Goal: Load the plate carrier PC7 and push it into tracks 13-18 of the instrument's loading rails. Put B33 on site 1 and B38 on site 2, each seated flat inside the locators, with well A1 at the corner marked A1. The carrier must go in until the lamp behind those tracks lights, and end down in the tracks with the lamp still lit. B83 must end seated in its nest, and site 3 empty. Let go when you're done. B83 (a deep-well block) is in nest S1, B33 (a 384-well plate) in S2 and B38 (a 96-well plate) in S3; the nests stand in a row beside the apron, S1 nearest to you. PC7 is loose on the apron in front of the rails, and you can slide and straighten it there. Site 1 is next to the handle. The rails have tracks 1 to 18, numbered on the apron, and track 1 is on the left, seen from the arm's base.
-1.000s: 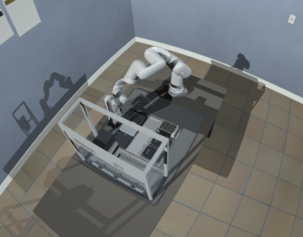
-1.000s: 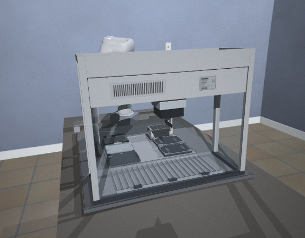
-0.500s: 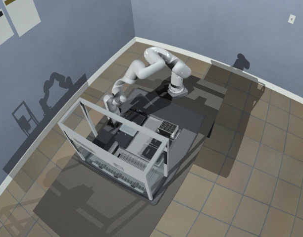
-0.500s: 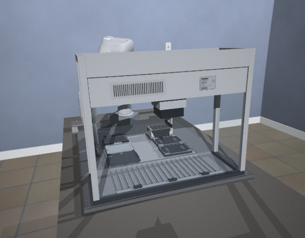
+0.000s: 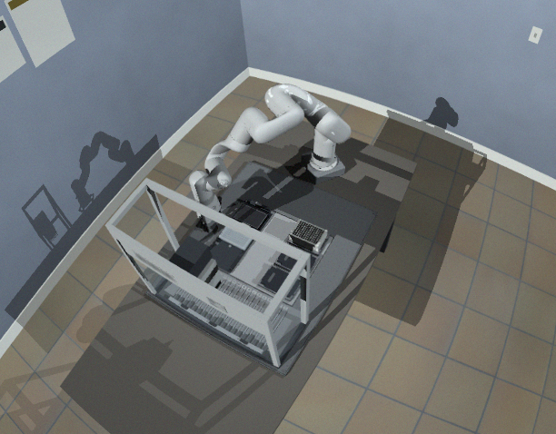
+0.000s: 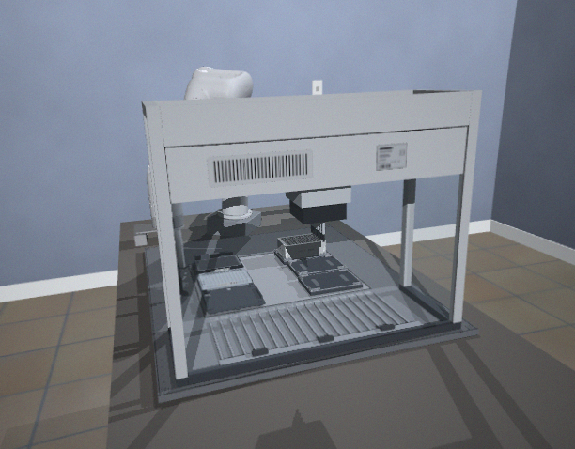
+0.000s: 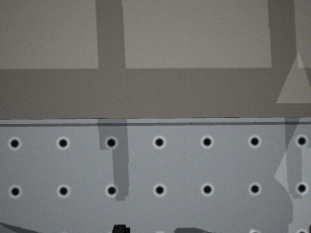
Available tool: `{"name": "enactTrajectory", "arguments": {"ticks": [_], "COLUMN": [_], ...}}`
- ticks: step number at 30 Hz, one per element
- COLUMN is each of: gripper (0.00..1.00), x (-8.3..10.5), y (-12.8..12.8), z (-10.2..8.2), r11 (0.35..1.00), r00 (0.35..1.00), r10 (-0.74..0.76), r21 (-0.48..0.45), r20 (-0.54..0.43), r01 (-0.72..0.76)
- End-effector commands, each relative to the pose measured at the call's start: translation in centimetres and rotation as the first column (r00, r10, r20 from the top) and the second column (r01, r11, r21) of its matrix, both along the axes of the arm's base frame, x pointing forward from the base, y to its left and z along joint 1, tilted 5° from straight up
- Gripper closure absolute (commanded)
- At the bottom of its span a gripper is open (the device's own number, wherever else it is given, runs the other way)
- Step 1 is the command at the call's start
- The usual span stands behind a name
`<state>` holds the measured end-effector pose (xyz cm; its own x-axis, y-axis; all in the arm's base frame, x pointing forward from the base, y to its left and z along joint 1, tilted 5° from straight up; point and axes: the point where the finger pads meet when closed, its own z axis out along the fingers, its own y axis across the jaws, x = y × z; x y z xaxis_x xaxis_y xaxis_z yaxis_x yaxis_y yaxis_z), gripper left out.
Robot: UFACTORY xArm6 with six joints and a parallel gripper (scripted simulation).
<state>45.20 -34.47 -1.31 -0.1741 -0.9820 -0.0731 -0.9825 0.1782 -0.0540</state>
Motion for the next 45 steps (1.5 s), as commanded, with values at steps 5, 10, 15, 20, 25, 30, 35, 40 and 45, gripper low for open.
{"name": "enactTrajectory", "arguments": {"ticks": [5,10,15,20,25,30,35,40,45], "gripper": [0.00,0.00,0.00,0.00,0.00,0.00,0.00,0.00,0.00], "x": [0.0,0.0,-0.1,-0.1,-0.2,-0.2,-0.3,-0.3,-0.4], "y": [-0.2,-0.2,-0.3,-0.3,-0.4,-0.4,-0.5,-0.5,-0.6], "z": [1.7,2.1,3.0,3.8,4.3,5.1,6.0,6.8,7.3], "r11": [1.000,1.000,1.000,1.000,1.000,1.000,1.000,1.000,1.000], "r00": [1.000,1.000,1.000,1.000,1.000,1.000,1.000,1.000,1.000], "r10": [0.000,0.000,0.000,0.000,0.000,0.000,0.000,0.000,0.000], "r21": [-0.003,-0.003,-0.003,-0.003,-0.003,-0.003,-0.003,-0.003,-0.003], "r20": [0.004,0.004,0.004,0.004,0.004,0.004,0.004,0.004,0.004], "r01": [0.000,0.000,0.000,0.000,0.000,0.000,0.000,0.000,0.000]}}
